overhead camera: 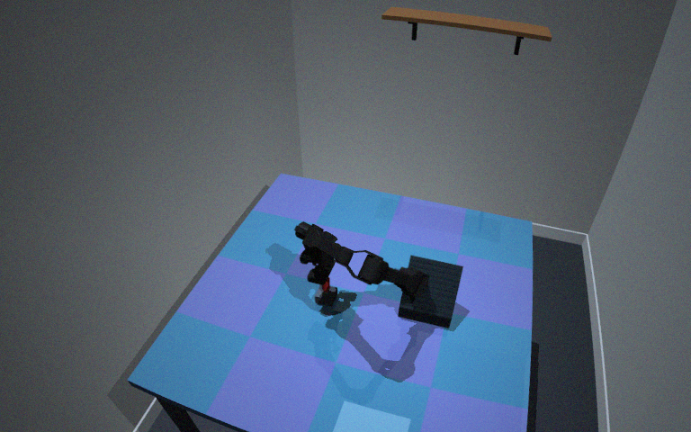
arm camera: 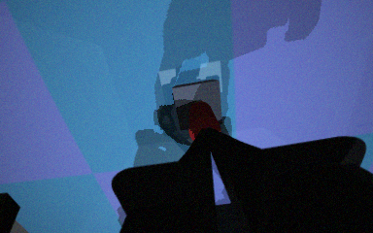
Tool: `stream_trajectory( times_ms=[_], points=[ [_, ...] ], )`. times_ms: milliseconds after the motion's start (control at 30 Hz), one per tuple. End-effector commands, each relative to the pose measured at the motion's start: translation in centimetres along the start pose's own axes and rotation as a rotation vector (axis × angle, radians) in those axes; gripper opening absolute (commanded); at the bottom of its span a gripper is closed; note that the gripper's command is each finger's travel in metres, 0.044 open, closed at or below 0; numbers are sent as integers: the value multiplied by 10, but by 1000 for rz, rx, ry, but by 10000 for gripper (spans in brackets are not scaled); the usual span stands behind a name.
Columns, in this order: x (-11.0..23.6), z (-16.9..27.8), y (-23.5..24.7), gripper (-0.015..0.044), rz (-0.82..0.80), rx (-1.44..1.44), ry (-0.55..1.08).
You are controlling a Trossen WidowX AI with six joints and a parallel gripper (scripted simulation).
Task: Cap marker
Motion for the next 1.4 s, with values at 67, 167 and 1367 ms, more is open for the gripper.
stream_trajectory(
  times_ms=[67,167,1367],
  points=[
    [-10,0,1,0,-3,-5,1],
    [-14,0,0,0,-4,-5,1],
    [80,-1,-1,394,3,-2,-6]
  ],
)
Point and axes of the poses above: the point midway between the two fingers, 35 mm back from their tips, its own x axis back along the fingers, its own y axis across the jaws, z = x × y, the point moved 4 cm from there along x, back along the fingers, and after that the axes turned 11 degrees about -x, right-handed, at the moved point
